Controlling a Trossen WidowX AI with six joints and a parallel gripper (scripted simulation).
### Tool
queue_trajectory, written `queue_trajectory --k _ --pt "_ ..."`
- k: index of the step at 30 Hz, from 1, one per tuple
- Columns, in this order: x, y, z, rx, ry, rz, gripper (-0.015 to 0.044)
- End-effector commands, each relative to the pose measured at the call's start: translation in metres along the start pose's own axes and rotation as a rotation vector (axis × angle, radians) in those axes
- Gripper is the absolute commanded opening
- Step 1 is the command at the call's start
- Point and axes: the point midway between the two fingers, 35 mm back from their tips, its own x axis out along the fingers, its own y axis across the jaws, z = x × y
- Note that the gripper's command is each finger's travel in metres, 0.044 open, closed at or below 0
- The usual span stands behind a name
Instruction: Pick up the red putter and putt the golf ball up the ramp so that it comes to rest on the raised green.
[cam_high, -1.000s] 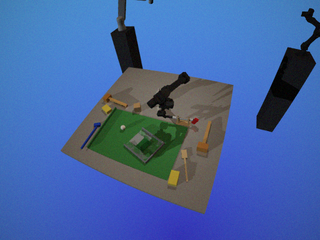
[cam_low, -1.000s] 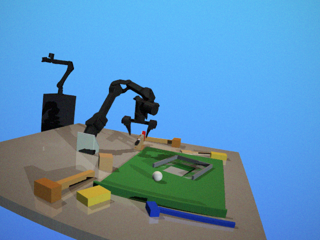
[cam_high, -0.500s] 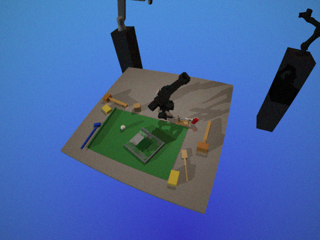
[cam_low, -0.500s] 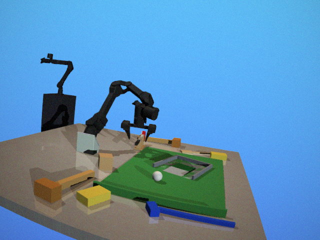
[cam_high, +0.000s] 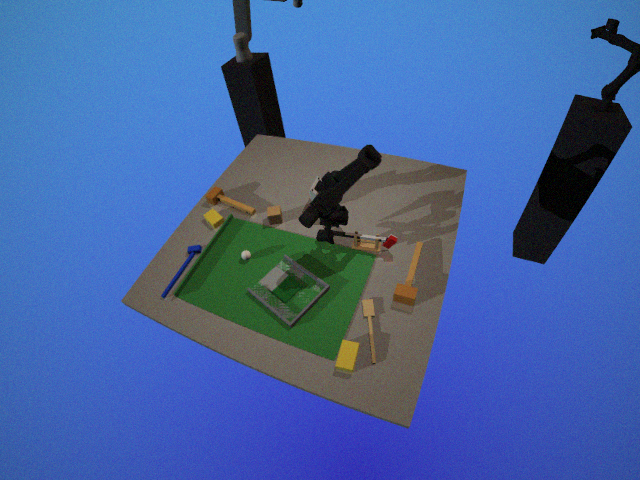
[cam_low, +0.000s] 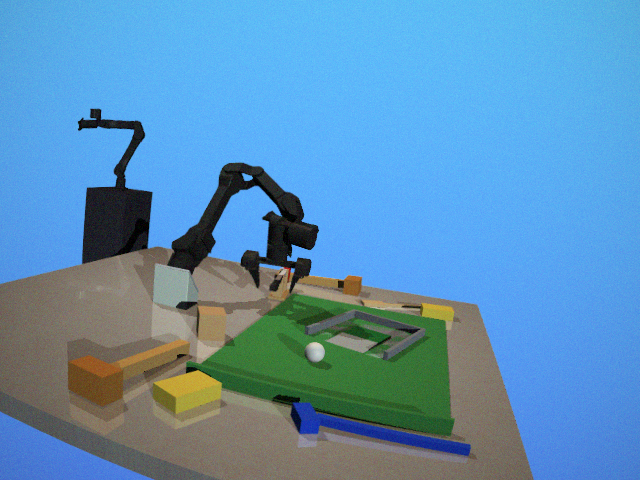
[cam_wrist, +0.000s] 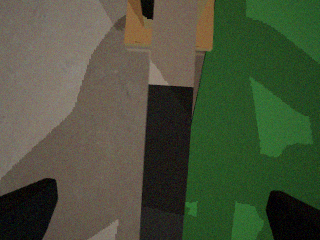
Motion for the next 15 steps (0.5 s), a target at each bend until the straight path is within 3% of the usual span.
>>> queue_trajectory --k 1,11,15 --pt "0.006 0.001 -0.001 0.004 -0.005 0.001 0.044" --pt "0.019 0.001 -0.004 0.004 -0.006 0.001 0.044" --pt "0.016 0.0 -0.004 0.0 -0.001 0.001 0.0335"
